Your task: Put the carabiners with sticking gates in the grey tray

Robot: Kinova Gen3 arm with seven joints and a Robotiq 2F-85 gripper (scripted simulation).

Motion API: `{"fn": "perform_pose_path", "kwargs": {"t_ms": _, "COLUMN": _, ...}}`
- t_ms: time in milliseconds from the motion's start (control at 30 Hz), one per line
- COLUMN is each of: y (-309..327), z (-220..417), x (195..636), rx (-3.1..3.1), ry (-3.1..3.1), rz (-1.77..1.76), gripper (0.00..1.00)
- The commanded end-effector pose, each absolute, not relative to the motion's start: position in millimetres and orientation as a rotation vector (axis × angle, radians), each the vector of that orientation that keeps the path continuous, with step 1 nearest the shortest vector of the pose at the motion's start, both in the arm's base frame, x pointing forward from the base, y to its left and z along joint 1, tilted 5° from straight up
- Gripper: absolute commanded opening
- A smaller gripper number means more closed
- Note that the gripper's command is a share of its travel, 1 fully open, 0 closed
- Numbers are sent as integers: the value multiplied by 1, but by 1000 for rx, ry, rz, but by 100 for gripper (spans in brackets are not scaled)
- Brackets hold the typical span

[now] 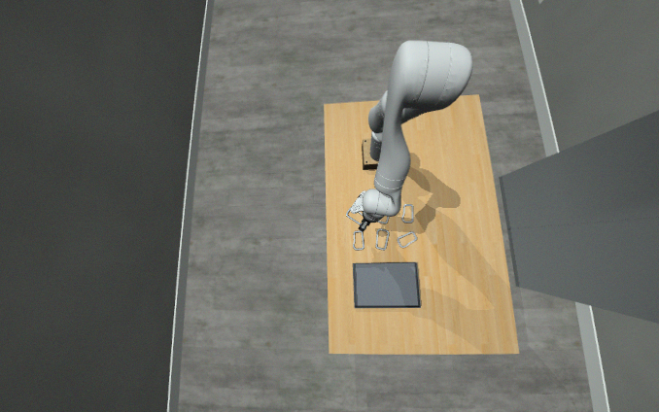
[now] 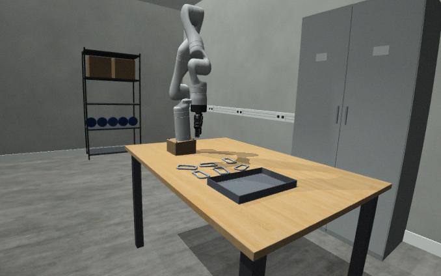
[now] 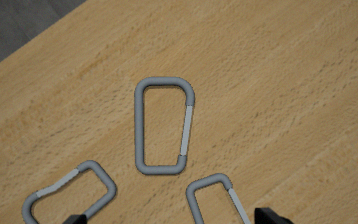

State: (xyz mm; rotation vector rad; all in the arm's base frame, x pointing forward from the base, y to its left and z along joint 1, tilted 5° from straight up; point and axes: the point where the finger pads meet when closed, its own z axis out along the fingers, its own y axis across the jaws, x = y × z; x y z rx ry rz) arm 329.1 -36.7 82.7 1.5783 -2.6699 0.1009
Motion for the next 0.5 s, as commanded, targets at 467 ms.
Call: {"fn": "perform_pose_path", "kwargs": {"t_ms": 467, "y": -81, "z": 47, "x": 311, "rx": 1557, "ry": -2672, "rz": 97, "gripper": 100}}
